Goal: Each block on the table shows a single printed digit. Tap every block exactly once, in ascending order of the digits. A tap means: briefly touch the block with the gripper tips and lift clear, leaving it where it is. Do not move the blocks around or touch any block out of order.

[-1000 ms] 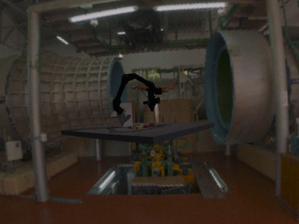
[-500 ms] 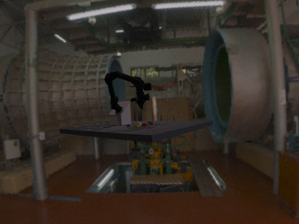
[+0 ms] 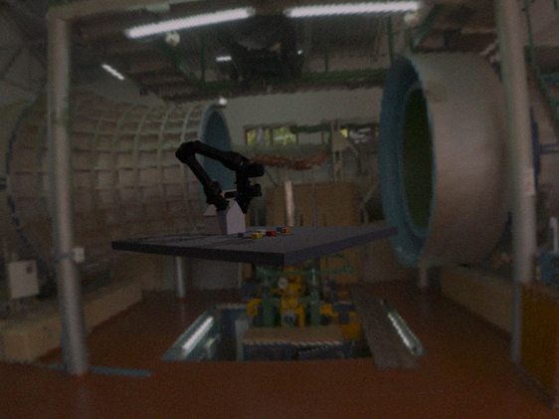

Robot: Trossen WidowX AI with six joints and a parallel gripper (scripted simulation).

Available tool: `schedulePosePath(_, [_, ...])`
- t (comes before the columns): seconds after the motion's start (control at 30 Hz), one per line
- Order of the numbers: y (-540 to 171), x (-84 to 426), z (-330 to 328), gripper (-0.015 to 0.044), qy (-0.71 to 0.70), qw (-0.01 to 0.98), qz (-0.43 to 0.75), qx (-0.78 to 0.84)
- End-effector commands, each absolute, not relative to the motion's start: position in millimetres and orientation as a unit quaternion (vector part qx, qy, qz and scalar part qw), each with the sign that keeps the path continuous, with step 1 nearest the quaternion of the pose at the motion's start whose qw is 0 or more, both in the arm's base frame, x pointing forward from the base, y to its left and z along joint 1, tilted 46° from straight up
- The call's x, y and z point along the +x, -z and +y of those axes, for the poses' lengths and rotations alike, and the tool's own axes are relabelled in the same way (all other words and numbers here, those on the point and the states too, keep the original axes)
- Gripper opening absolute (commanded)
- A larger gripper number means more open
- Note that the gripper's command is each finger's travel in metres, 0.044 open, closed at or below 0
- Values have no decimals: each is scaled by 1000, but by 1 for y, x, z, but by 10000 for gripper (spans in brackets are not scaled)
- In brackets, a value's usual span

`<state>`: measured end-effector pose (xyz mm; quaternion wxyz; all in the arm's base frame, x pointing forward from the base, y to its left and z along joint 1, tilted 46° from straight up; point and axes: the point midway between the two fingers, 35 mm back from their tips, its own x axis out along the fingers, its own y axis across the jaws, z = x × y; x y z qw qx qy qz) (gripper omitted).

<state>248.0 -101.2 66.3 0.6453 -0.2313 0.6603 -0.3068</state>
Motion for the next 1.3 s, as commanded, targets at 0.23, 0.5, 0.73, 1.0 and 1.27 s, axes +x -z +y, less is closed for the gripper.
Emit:
schedulePosePath(0.23, [-27,234,-145,20,311,634,667,-237])
schedulePosePath(0.5, [-18,234,-154,20,311,634,667,-237])
schedulePosePath(0.73, [-10,232,-162,20,311,634,667,-237])
schedulePosePath(1.0, [-6,232,-166,20,311,634,667,-237])
schedulePosePath(1.27, [-29,235,-143,20,310,635,667,-236])
